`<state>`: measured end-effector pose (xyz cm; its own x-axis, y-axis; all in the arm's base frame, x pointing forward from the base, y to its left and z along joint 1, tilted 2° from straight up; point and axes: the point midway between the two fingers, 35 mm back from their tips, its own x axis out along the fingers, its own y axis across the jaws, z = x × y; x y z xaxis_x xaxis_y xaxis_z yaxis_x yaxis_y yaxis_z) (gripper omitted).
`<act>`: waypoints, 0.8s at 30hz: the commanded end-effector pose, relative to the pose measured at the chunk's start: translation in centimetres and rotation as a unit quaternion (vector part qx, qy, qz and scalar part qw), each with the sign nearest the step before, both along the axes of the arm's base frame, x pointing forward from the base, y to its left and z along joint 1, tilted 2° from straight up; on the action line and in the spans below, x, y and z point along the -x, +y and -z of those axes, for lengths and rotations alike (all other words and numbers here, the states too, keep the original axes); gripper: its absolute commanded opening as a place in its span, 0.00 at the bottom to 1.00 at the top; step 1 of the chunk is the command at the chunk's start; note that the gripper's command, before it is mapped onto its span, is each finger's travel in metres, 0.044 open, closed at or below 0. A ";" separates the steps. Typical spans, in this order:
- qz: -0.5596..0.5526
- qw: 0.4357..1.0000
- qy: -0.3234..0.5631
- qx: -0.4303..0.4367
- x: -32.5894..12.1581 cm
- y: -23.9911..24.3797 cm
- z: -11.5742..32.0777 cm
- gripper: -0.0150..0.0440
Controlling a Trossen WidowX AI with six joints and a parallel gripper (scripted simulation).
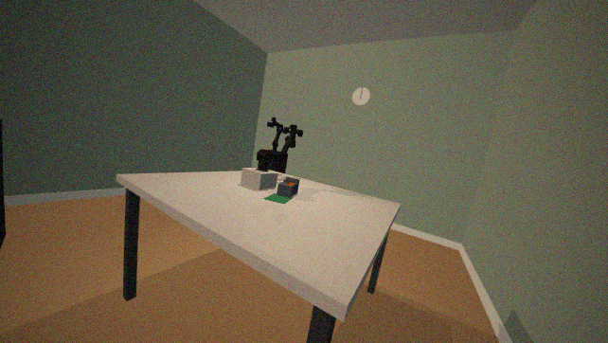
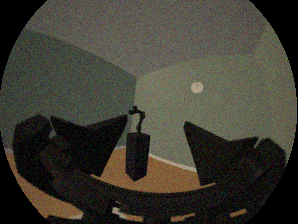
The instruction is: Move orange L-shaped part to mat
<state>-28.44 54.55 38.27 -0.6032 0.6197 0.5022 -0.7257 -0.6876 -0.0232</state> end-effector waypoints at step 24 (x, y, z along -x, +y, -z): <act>-0.293 0.901 0.286 -0.144 -1.3 -25.4 -21.7 0.56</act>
